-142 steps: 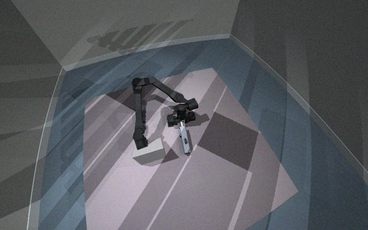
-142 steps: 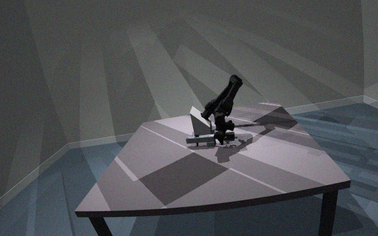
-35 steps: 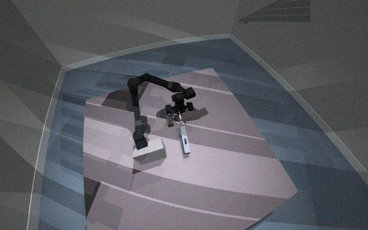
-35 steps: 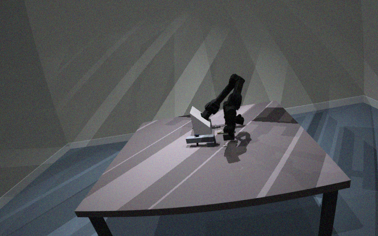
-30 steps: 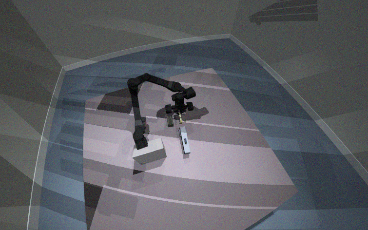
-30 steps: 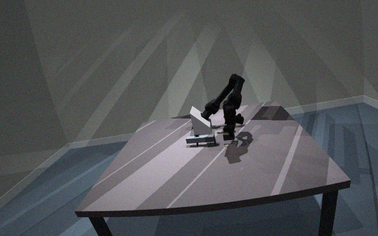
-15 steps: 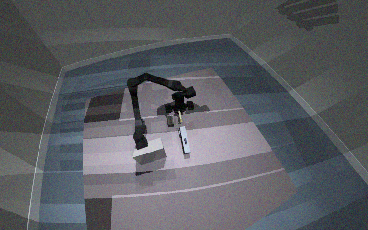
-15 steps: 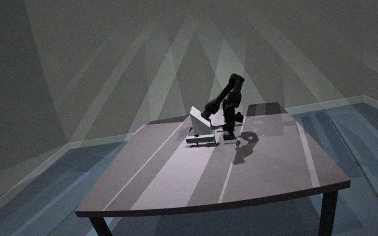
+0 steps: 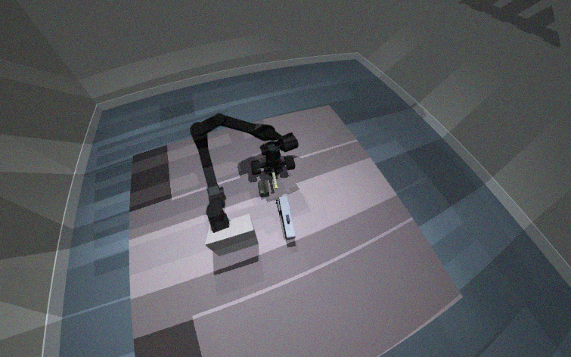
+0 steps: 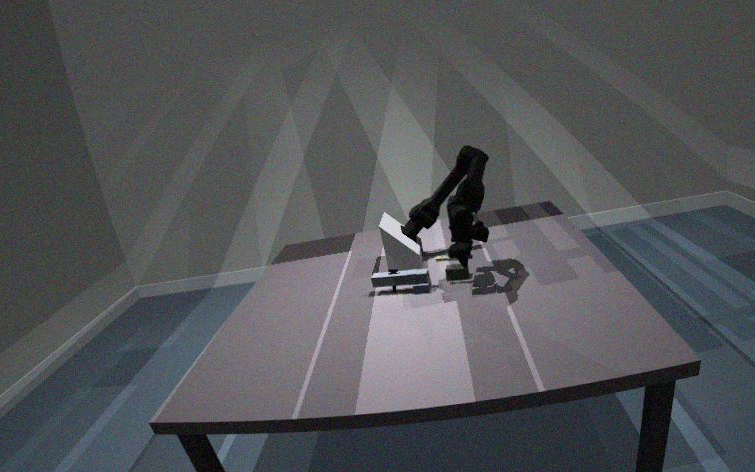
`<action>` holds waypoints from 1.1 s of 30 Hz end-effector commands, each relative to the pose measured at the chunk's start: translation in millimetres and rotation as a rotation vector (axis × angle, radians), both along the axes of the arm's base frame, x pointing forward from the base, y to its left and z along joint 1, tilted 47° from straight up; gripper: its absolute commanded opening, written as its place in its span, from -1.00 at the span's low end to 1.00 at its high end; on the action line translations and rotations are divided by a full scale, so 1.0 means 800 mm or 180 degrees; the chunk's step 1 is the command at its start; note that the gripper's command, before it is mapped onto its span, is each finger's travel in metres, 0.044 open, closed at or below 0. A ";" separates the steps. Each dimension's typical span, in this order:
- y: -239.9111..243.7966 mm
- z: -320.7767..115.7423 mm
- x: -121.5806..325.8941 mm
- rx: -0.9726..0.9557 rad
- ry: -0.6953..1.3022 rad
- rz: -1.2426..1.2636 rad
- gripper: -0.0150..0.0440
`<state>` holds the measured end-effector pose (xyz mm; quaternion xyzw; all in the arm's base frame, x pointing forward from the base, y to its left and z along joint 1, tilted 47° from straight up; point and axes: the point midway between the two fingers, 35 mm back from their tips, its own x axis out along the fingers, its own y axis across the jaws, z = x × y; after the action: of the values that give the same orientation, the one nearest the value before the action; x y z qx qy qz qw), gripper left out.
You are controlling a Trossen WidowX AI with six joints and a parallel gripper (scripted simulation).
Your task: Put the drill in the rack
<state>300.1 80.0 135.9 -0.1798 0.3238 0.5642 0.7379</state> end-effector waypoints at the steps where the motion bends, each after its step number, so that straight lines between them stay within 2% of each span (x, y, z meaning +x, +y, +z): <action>1: 0.004 0.002 -0.008 0.0003 0.0011 -0.0011 -0.49; 22: 0.030 0.015 -0.055 0.0007 0.0015 -0.0011 -0.49; 33: 0.048 -0.001 -0.052 0.0010 0.0013 -0.0011 -0.49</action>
<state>258.9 115.5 139.5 -0.1780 0.3214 0.5656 0.7383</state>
